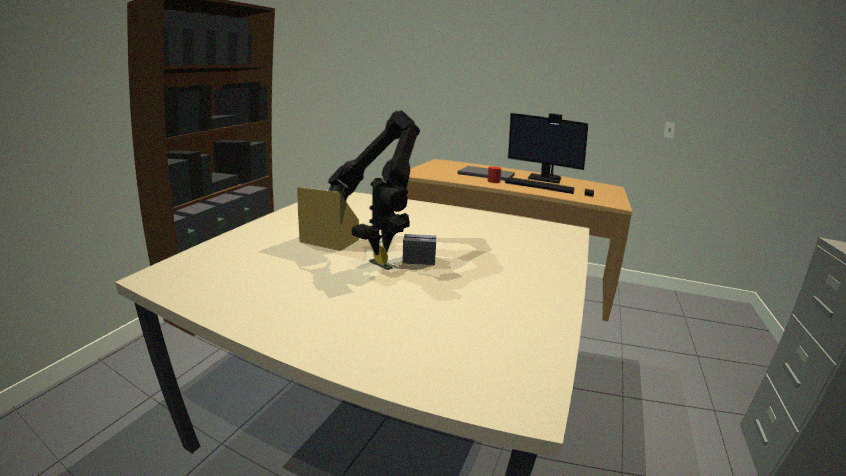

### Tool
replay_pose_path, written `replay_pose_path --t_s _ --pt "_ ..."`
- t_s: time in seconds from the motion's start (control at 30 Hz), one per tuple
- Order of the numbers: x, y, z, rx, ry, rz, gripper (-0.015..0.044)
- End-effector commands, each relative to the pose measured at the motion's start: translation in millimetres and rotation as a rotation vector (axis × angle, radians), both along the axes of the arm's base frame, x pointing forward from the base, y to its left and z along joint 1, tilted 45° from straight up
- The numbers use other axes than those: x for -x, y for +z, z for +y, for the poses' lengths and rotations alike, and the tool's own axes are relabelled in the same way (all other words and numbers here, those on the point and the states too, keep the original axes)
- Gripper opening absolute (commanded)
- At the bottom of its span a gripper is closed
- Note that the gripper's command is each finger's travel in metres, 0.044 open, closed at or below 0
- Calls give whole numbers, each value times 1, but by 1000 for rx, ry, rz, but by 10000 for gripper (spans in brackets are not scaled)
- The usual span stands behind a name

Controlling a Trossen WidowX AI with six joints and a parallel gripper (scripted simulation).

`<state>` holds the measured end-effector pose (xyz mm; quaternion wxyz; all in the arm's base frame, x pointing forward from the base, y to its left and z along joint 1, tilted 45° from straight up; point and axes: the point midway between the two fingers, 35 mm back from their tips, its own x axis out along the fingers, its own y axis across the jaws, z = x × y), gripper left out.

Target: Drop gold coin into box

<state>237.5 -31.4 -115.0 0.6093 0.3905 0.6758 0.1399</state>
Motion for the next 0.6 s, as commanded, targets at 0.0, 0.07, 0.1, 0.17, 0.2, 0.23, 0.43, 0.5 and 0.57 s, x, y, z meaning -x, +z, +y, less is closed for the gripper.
replay_pose_path --t_s 0.0,0.07,0.1,0.17,0.2,0.23,0.43,0.5,0.57 --pt "2 -4 6 -7 -4 9 161" --pt "2 -6 8 -8 -4 9 161" --pt "2 -7 9 -8 -3 9 161" --pt "2 -10 12 -9 -3 9 161" --pt "2 -11 13 -9 -3 9 161" --pt "2 -12 14 -9 -3 9 161" --pt "3 -18 21 -11 -3 9 161" --pt "3 -19 23 -11 -3 9 161" --pt "3 -19 23 -11 -3 9 134"
